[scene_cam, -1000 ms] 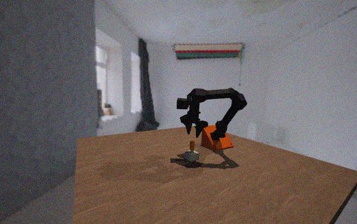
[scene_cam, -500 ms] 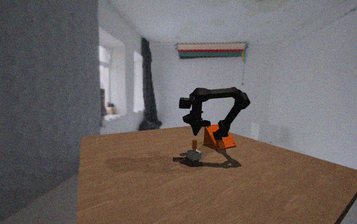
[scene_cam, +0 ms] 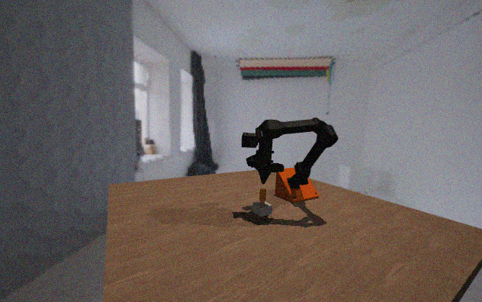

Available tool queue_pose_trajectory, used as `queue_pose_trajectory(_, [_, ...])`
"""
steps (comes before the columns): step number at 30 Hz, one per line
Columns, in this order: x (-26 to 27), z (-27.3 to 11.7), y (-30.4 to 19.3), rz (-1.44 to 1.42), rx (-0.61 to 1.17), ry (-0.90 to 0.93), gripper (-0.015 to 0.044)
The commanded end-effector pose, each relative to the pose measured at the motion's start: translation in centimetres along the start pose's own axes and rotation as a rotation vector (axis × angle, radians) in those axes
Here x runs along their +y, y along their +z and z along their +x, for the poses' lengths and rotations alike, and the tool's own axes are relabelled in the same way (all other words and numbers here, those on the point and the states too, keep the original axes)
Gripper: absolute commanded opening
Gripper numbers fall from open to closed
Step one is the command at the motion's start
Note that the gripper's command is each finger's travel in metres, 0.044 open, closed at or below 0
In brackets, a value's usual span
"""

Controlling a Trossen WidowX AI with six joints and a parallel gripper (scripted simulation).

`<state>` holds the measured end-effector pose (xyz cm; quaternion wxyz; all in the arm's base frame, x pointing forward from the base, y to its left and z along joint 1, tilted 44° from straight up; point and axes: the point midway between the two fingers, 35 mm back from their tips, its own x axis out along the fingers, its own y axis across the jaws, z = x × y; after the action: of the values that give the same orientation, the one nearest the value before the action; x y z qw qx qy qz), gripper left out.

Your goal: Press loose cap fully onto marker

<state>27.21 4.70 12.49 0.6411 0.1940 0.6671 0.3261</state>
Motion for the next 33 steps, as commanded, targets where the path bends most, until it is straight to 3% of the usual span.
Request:
queue_pose_trajectory(1, [0.1, 0.6, -0.1, 0.003, 0.001, 0.004, 0.0000])
queue_pose_trajectory(22, [0.0, 3.7, 0.0, 0.003, 0.001, 0.005, 0.0000])
queue_pose_trajectory(29, [-0.1, 2.8, 0.1, 0.004, -0.008, -0.001, 0.0000])
queue_pose_trajectory(33, [-0.3, -2.2, 0.3, 0.058, -0.042, -0.012, 0.0000])
